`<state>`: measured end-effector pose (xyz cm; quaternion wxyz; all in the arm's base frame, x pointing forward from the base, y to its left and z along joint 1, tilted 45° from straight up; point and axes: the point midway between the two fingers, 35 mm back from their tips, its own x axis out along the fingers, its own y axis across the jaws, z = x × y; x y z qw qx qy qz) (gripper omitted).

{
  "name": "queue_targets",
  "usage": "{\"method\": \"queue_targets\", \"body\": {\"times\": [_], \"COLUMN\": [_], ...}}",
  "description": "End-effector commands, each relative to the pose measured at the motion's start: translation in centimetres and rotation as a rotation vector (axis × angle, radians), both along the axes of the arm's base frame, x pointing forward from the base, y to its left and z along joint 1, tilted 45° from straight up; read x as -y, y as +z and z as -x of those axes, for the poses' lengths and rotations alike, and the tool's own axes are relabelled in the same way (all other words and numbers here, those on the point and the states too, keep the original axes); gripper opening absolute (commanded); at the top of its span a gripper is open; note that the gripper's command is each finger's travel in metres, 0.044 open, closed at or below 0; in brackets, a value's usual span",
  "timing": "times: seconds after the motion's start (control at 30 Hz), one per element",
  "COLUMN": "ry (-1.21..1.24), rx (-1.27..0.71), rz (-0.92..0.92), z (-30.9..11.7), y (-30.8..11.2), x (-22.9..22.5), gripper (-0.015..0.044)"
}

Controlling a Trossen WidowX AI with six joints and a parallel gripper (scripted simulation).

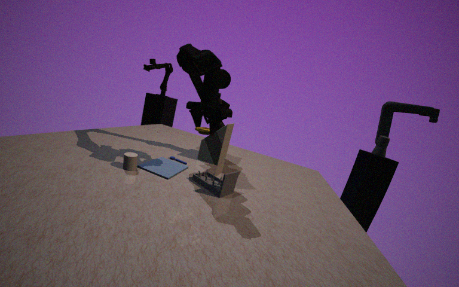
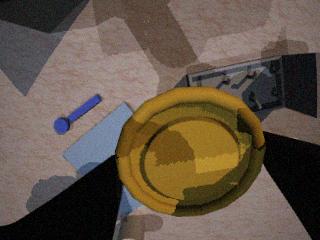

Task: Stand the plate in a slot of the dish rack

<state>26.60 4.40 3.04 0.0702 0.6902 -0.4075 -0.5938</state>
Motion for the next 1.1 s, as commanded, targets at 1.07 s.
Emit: {"method": "queue_targets", "body": {"times": [1.07], "ry": [-0.624], "rx": [0.067], "rz": [-0.707], "z": [1.4], "y": [-8.3], "x": [4.6], "gripper": [0.0]}}
